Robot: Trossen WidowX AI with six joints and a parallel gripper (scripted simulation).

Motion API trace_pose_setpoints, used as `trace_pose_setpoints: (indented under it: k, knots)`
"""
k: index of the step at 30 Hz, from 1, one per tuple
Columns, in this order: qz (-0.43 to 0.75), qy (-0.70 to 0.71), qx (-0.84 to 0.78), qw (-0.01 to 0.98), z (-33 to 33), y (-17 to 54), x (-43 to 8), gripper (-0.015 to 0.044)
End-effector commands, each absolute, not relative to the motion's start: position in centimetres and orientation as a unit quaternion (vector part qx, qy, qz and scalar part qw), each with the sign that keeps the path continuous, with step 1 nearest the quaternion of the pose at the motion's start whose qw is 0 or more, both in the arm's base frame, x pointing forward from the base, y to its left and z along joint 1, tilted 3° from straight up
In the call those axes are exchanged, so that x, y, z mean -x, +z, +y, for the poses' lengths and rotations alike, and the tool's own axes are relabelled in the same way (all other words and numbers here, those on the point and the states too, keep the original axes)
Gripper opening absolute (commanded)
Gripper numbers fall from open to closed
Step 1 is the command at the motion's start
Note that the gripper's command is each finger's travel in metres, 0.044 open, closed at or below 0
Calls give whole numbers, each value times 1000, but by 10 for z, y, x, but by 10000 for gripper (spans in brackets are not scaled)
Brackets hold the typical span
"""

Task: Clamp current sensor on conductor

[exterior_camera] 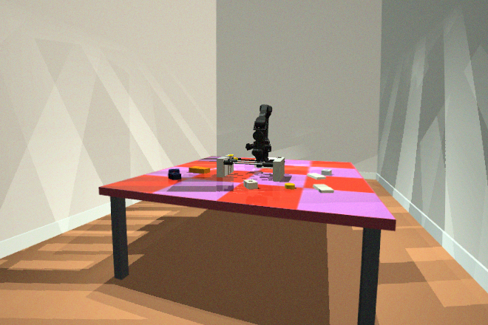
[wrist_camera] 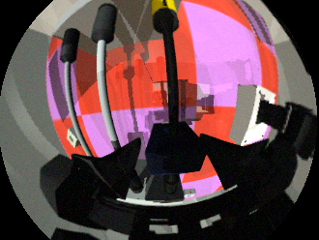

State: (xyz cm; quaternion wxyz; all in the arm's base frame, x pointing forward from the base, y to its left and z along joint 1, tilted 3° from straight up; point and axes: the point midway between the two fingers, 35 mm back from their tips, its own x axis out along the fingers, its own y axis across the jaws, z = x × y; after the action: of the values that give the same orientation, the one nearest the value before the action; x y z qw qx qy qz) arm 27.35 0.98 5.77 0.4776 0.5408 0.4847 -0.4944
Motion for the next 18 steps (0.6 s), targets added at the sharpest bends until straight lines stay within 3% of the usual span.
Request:
trace_pose_setpoints:
  k: [1,11,18]
  knots:
    - [485,-495,-541,478,10,58,-273,440]
    - [479,-492,-544,482,2,155,-268,440]
    - [479,-492,-544,482,1,158,-268,440]
